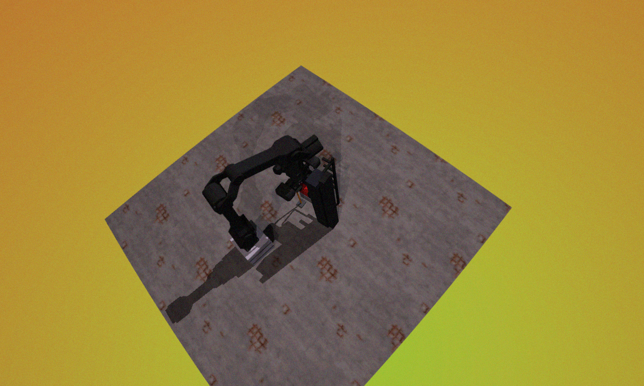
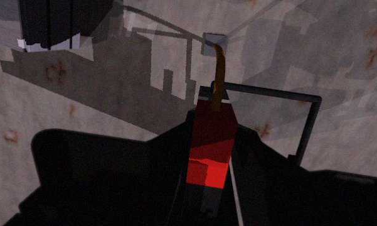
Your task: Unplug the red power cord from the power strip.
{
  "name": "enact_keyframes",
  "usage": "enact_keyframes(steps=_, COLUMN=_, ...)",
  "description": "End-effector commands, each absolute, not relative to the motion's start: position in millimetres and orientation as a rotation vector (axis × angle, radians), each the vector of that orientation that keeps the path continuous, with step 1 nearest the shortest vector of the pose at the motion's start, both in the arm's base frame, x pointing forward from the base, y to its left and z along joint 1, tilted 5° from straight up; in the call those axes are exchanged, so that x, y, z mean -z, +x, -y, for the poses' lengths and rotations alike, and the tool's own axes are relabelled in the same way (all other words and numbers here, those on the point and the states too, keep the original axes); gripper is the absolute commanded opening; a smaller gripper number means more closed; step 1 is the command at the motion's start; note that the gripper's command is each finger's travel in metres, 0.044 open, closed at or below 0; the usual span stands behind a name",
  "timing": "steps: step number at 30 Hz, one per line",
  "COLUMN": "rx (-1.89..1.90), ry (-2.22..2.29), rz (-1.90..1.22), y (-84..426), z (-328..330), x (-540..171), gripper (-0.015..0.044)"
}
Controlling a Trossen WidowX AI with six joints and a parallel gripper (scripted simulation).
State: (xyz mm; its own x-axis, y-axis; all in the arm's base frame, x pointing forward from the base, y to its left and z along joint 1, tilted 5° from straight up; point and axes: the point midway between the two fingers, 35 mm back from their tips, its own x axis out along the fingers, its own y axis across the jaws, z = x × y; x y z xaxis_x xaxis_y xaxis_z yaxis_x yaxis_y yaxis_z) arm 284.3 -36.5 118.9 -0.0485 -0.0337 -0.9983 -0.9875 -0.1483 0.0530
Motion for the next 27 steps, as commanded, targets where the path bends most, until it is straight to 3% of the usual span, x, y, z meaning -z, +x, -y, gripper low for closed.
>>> enact_keyframes(steps=1, rx=-1.342, ry=-1.317, rz=-1.195, y=284.4, z=36.5, x=-119.3, gripper=0.0015)
enact_keyframes(steps=27, rx=-1.344, ry=-1.318, rz=-1.193, y=281.4, z=0.8, x=-118.3, gripper=0.0000)
